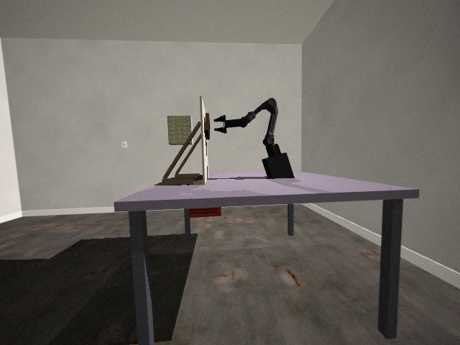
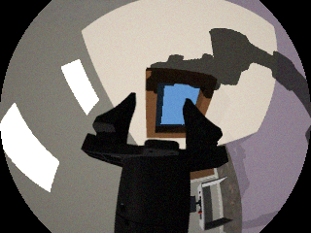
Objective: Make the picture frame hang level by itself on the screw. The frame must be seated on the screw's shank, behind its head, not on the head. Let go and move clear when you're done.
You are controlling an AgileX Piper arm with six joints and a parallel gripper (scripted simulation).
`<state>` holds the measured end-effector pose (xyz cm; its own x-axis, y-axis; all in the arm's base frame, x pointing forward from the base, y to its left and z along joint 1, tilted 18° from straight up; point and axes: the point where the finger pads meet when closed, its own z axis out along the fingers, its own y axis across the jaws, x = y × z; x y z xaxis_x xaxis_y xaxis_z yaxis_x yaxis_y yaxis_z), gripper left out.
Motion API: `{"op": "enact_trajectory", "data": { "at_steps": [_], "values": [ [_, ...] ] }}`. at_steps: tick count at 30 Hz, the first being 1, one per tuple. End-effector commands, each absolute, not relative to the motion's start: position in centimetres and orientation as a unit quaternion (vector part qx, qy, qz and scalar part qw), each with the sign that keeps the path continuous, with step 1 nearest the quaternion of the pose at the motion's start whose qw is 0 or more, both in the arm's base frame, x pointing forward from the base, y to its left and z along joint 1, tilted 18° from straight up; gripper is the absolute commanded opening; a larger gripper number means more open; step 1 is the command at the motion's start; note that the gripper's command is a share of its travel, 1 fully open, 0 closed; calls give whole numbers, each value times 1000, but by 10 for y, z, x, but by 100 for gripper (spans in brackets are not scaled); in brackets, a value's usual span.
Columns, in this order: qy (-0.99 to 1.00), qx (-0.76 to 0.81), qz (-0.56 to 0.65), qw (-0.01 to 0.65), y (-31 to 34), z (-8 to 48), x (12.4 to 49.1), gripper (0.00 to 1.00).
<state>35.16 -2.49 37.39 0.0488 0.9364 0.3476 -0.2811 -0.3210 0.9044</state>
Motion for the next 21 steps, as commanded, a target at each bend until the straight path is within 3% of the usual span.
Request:
{"op": "enact_trajectory", "data": {
  "at_steps": [1, 18, 19, 21],
  "values": [
    [309, 527, 618, 495, -24, 375, 351, 100],
    [328, 465, 651, 503, 6, 390, 328, 100],
    [328, 466, 650, 503, 6, 390, 328, 63],
    [328, 466, 650, 503, 6, 390, 328, 63]
  ]
}}
